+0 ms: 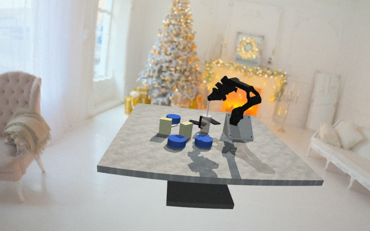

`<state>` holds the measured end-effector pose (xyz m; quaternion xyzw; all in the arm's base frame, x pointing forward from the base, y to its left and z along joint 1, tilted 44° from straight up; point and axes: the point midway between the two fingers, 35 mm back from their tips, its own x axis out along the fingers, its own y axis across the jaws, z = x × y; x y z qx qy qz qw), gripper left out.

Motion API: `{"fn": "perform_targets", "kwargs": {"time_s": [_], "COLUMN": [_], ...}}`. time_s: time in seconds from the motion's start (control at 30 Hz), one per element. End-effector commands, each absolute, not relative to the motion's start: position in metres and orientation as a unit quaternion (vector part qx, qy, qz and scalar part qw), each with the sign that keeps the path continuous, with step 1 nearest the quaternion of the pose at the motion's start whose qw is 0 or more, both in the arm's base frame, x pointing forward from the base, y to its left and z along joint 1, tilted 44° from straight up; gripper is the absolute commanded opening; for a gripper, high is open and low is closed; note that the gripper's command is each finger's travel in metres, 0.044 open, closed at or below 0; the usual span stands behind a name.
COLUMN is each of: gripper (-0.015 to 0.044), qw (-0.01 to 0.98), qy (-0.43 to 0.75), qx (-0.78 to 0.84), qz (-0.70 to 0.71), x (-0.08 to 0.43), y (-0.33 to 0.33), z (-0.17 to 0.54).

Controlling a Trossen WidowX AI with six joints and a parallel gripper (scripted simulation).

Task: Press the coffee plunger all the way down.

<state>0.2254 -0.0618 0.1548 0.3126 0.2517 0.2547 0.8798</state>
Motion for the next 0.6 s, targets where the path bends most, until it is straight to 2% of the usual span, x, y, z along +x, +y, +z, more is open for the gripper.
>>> {"fn": "perform_targets", "kwargs": {"time_s": [0.0, 0.1, 0.57], "gripper": [0.0204, 0.0129, 0.0129], "qw": [0.88, 0.88, 0.88], "qy": [0.249, 0.249, 0.251], "qx": [0.313, 0.313, 0.312], "qz": [0.255, 0.255, 0.255], "x": [0.2258, 0.2258, 0.2257], "y": [-0.0615, -0.0615, -0.059], "z": [0.1556, 0.1556, 0.1523]}}
